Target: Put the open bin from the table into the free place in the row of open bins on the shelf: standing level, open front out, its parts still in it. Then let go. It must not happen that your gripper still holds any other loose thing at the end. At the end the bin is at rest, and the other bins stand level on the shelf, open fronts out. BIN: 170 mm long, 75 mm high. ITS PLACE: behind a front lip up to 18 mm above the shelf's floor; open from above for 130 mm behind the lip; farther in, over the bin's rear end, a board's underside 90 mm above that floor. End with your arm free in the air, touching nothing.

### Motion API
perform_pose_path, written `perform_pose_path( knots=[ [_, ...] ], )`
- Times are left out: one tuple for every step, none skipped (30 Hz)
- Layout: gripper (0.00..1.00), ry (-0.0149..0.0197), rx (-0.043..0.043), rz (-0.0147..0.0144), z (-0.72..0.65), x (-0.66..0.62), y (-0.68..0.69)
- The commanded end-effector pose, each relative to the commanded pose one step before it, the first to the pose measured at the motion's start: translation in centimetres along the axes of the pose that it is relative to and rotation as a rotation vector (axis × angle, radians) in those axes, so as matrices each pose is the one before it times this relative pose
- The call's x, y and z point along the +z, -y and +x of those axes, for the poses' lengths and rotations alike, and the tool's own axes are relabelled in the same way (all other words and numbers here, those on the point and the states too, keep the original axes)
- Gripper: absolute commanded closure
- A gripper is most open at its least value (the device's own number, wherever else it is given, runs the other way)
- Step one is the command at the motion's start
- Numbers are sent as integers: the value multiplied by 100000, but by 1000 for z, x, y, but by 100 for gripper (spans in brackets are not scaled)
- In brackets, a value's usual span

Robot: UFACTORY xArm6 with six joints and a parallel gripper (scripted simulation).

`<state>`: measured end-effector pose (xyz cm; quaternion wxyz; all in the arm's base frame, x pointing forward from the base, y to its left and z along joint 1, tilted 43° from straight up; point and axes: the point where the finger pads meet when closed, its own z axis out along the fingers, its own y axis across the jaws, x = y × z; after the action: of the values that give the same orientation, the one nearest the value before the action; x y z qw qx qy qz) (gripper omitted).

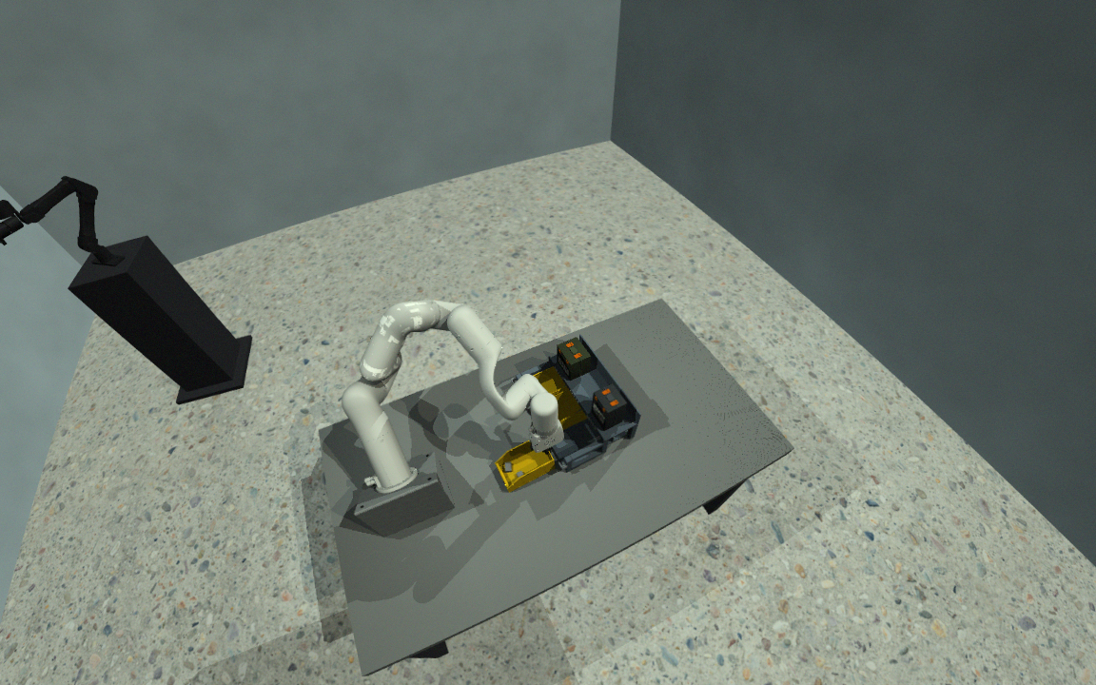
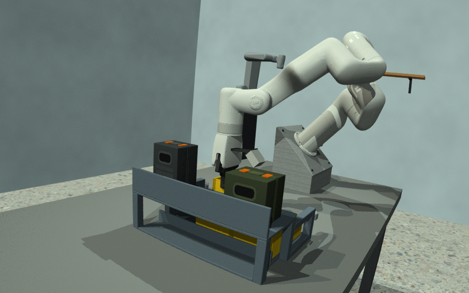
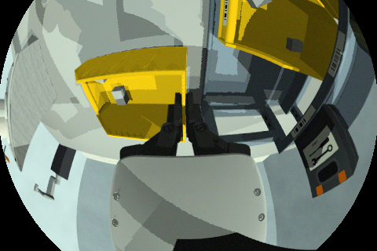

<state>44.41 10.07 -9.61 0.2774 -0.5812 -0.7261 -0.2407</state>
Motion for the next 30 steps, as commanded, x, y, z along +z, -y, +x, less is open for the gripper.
perform_pose_path(
  knots=[
    [100, 132, -113, -300, -13, -453, -136],
    [100, 0, 0, 0, 0, 0, 0],
    [100, 0, 0, 0, 0, 0, 0],
    [100, 0, 0, 0, 0, 0, 0],
    [100, 0, 0, 0, 0, 0, 0],
    [100, 0, 0, 0, 0, 0, 0],
    [100, 0, 0, 0, 0, 0, 0],
    [100, 0, 0, 0, 0, 0, 0],
    [100, 0, 0, 0, 0, 0, 0],
    [100, -10, 15, 26, -1, -165, 10],
    [100, 6, -6, -10, -1, -191, -8],
    [100, 6, -6, -10, -1, -191, -8],
    [100, 6, -6, -10, -1, -191, -8],
    [100, 6, -6, -10, -1, -191, -8],
    [100, 0, 0, 0, 0, 0, 0],
    [100, 0, 0, 0, 0, 0, 0],
    [100, 0, 0, 0, 0, 0, 0],
    [100, 0, 0, 0, 0, 0, 0],
    [100, 0, 0, 0, 0, 0, 0],
    [100, 0, 0, 0, 0, 0, 0],
    [100, 0, 0, 0, 0, 0, 0],
    [100, 0, 0, 0, 0, 0, 0],
    [100, 0, 0, 0, 0, 0, 0],
    [100, 0, 0, 0, 0, 0, 0],
    [100, 0, 0, 0, 0, 0, 0],
    [100, 0, 0, 0, 0, 0, 0],
    [100, -8, 10, 18, -1, 70, 9],
    [100, 3, -3, -5, 0, 53, -3],
    [100, 3, -3, -5, 0, 53, -3],
    [100, 3, -3, -5, 0, 53, -3]
  ],
)
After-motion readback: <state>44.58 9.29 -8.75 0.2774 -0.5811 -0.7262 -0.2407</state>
